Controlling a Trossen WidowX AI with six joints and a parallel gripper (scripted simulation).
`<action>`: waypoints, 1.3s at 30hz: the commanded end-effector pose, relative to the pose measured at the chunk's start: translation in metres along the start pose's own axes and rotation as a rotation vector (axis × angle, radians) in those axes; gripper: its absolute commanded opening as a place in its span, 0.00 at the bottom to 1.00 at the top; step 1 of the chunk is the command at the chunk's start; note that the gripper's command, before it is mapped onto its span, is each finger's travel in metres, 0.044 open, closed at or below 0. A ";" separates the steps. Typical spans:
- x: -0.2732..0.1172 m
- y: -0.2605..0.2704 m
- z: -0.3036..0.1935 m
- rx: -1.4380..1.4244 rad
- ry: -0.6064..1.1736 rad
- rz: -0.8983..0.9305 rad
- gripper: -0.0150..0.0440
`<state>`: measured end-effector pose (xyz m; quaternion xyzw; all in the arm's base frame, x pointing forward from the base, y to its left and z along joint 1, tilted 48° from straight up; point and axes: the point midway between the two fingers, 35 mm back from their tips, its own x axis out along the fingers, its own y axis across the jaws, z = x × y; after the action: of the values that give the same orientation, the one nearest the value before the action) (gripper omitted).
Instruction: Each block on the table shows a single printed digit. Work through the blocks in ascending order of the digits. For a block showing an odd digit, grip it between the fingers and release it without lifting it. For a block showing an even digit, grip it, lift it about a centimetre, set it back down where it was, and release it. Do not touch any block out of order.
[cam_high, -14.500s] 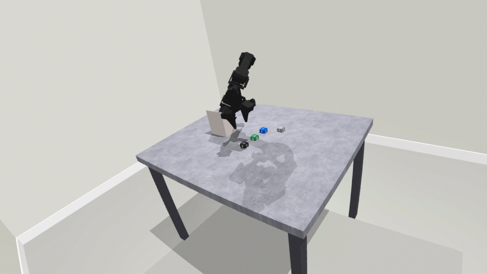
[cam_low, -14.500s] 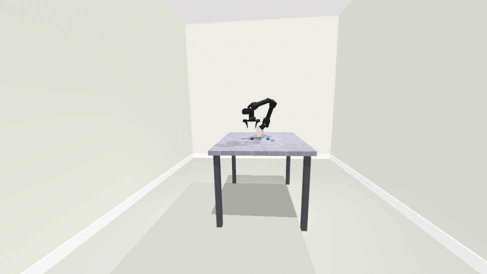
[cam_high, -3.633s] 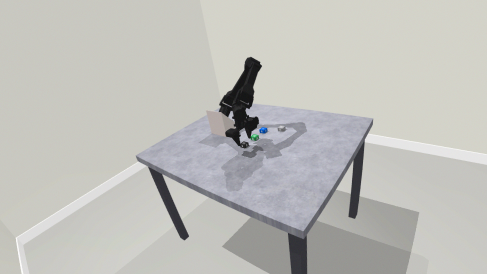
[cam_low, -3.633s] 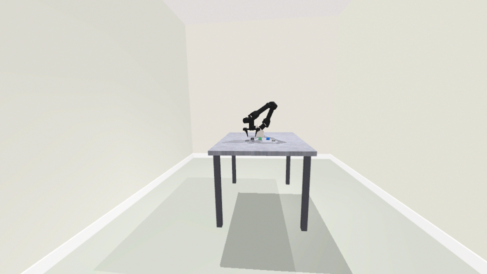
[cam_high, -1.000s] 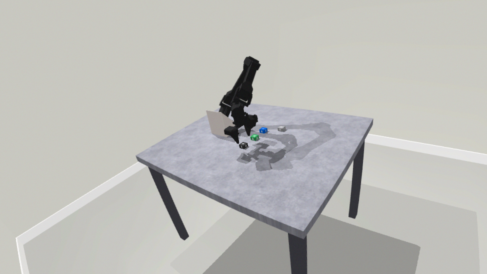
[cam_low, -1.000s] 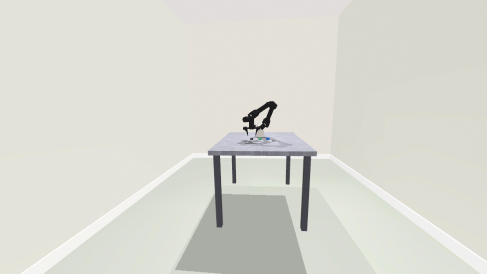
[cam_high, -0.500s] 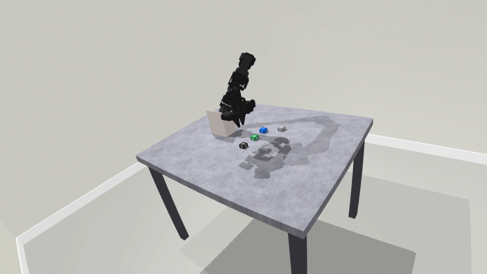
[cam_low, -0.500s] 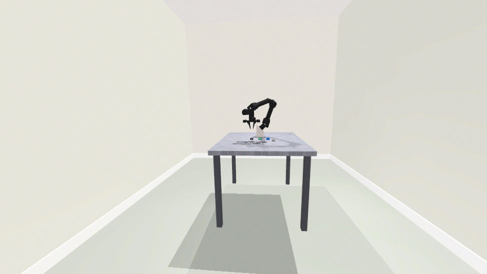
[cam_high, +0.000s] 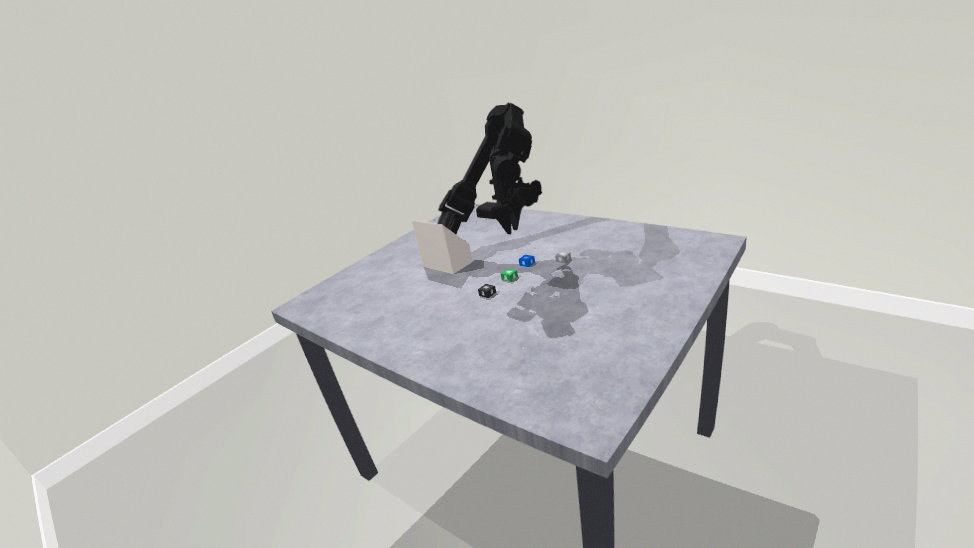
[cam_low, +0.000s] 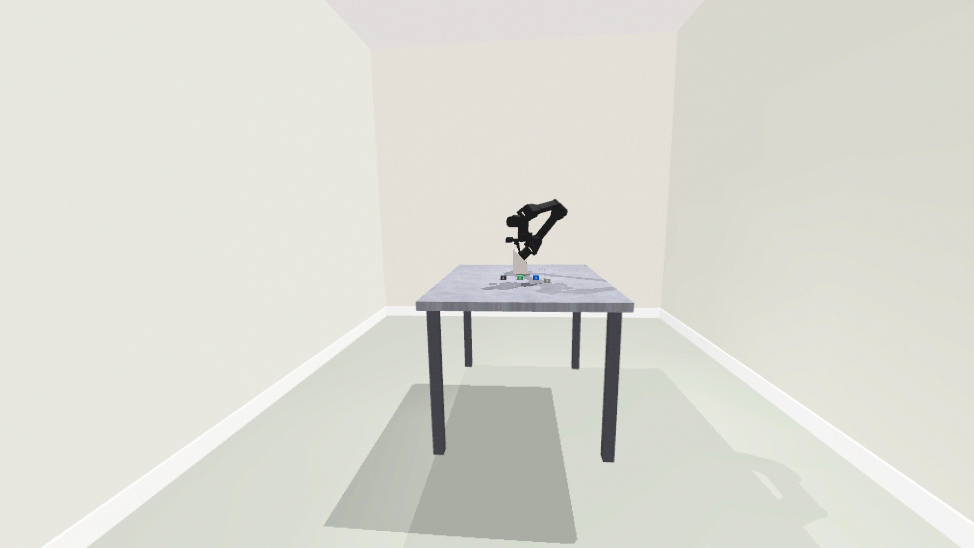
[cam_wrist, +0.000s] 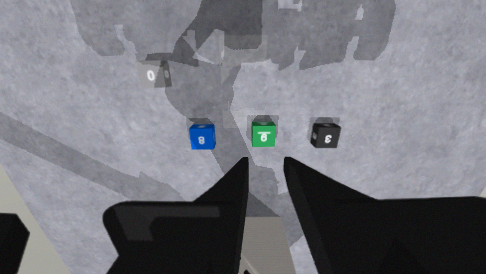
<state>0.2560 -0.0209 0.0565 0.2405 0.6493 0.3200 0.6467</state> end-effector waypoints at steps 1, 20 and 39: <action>0.005 0.061 -0.013 0.010 0.007 0.021 0.46; 0.086 0.073 -0.016 0.008 0.006 0.028 0.93; 0.110 0.074 -0.016 0.008 0.006 0.027 0.93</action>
<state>0.2305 0.1025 0.0396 0.2469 0.6466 0.3276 0.6431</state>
